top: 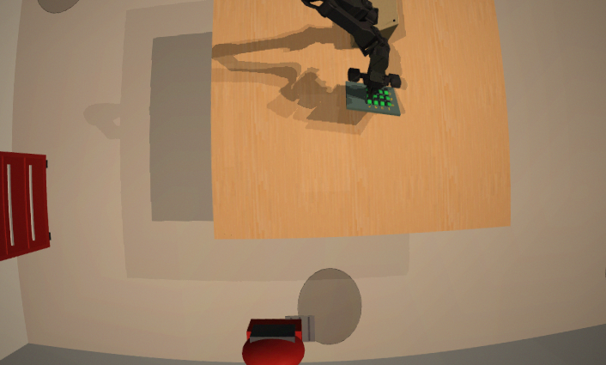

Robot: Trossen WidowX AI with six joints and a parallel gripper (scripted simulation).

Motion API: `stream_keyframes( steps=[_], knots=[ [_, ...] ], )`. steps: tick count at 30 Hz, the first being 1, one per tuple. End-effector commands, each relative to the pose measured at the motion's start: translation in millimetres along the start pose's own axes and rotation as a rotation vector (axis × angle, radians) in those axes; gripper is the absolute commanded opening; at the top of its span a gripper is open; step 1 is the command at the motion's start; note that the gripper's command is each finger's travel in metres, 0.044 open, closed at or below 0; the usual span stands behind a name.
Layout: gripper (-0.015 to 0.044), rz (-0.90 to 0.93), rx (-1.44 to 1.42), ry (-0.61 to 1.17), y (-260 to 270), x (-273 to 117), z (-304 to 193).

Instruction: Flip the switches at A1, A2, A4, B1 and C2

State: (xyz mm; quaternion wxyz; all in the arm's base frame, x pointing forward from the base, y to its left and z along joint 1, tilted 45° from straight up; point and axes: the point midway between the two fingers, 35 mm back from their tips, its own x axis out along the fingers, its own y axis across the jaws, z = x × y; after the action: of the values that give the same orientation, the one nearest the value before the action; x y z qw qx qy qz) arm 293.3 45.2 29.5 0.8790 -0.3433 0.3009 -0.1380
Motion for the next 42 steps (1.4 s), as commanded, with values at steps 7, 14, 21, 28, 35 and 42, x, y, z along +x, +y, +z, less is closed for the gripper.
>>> stream_keyframes(
  steps=[7,14,21,28,35,42],
  knots=[
    [0.0,0.005,-0.004,-0.001,0.7,1.4,-0.1],
    [0.0,0.005,-0.004,-0.002,0.7,2.4,-0.1],
    [0.0,0.005,0.002,0.006,1.8,-2.0,0.2],
    [0.0,0.01,-0.002,0.029,2.8,-56.5,2.5],
    [0.0,0.008,-0.003,0.027,1.2,-61.9,2.7],
    [0.0,0.013,-0.001,0.032,30.3,-62.3,-2.4]
  ],
)
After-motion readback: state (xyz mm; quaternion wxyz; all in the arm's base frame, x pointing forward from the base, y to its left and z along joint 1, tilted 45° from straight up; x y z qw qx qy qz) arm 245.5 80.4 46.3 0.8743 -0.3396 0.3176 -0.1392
